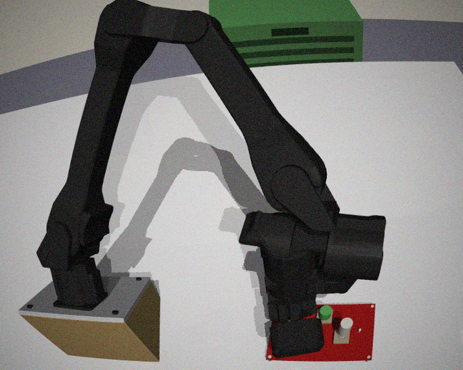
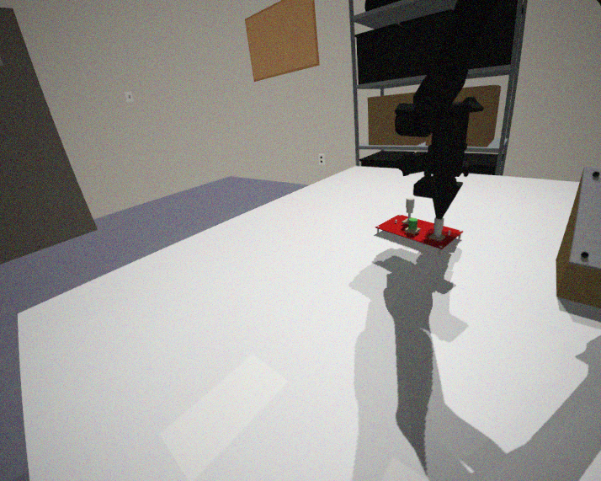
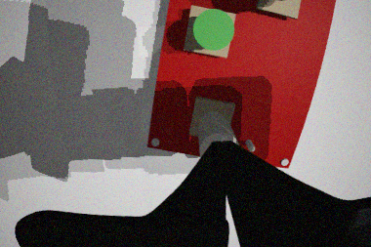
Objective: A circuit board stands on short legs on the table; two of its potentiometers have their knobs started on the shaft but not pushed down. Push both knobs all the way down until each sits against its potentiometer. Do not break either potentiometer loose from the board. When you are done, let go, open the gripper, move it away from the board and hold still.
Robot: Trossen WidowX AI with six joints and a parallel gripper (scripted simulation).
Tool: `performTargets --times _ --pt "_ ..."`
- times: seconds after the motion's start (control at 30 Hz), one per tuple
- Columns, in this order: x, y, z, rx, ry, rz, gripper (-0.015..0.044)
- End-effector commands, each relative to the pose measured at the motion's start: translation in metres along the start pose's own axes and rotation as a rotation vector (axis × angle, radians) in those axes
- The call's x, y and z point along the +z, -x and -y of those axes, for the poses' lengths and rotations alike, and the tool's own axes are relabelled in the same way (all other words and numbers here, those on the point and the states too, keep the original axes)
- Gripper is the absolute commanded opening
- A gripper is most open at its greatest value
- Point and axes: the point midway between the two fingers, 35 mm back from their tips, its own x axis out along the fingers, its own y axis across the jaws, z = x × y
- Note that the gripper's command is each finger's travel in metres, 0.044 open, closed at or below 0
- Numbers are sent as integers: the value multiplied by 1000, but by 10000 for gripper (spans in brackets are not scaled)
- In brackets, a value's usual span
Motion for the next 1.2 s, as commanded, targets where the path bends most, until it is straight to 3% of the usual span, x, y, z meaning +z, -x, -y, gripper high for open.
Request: performTargets --times 0.0,0.5,1.17 --pt "1 -13 -2 8 17 -18 0" --pt "1 -12 -2 8 17 -18 0" --pt "2 19 -1 7 17 -18 0"
